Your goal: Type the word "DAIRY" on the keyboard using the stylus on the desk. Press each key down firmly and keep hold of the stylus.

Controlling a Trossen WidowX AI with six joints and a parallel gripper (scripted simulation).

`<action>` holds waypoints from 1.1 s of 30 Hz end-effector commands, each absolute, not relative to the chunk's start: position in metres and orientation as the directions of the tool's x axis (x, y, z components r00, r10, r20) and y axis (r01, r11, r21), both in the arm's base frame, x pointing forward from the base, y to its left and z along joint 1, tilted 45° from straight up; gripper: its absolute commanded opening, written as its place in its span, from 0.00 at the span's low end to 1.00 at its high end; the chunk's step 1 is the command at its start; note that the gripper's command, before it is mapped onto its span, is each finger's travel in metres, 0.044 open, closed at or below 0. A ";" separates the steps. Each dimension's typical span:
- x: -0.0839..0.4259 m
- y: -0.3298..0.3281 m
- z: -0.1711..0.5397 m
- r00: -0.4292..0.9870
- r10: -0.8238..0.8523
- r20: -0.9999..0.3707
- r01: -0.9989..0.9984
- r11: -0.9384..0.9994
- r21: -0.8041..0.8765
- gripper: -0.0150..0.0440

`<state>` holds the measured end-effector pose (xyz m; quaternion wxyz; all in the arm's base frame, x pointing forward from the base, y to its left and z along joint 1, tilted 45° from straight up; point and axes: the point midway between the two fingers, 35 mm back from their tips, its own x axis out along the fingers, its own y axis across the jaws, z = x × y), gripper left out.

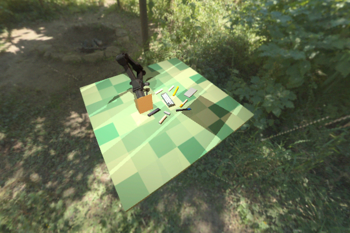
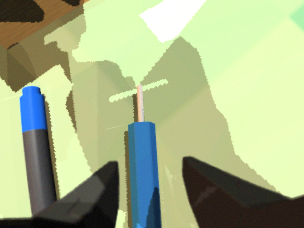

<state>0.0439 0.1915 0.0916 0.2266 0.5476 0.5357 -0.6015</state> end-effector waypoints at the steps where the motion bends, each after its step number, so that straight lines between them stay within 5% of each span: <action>1: 0.044 0.193 0.087 -0.300 0.305 -0.904 0.857 -0.330 -0.395 0.51; 33: 0.043 0.210 0.070 -0.300 0.305 -0.904 0.857 -0.330 -0.396 0.51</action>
